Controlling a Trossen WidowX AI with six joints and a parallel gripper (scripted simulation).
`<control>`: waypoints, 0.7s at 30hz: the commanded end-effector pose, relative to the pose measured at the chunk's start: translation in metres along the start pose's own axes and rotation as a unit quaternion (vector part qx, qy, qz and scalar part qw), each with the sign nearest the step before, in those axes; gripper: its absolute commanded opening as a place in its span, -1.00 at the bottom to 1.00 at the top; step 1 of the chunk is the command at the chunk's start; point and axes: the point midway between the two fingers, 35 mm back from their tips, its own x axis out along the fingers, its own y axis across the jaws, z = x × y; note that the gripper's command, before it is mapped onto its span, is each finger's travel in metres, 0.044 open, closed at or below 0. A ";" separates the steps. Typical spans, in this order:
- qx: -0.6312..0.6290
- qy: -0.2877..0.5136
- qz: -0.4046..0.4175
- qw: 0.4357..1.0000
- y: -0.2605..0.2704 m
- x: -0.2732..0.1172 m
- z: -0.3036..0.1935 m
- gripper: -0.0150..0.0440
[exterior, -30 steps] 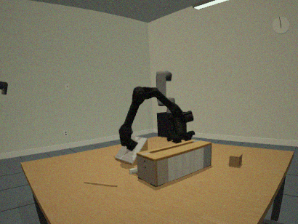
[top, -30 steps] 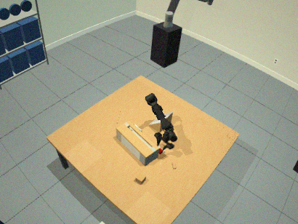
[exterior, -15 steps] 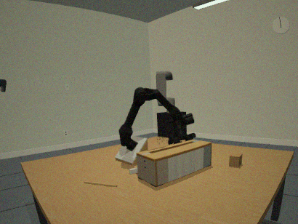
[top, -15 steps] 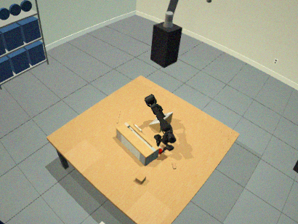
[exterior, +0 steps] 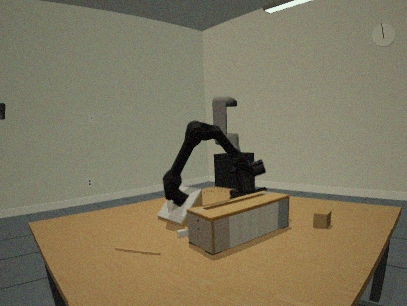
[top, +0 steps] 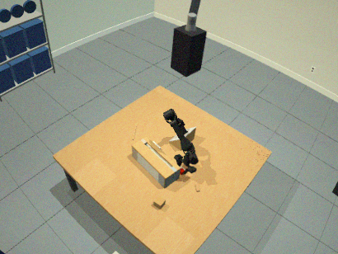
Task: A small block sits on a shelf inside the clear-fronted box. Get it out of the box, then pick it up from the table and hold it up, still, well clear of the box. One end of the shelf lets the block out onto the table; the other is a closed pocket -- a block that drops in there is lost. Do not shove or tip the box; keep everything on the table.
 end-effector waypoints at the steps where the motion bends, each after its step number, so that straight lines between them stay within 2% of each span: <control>1: -0.004 0.001 0.004 1.000 0.002 0.007 0.004 0.47; 9: -0.004 0.001 0.005 1.000 0.004 0.016 0.008 0.47; 16: -0.004 0.001 0.005 1.000 0.004 0.016 0.008 -0.15; 19: -0.004 0.001 0.005 1.000 0.004 0.016 0.008 -0.22; 21: 0.000 0.007 0.003 1.000 0.003 0.012 0.005 -0.39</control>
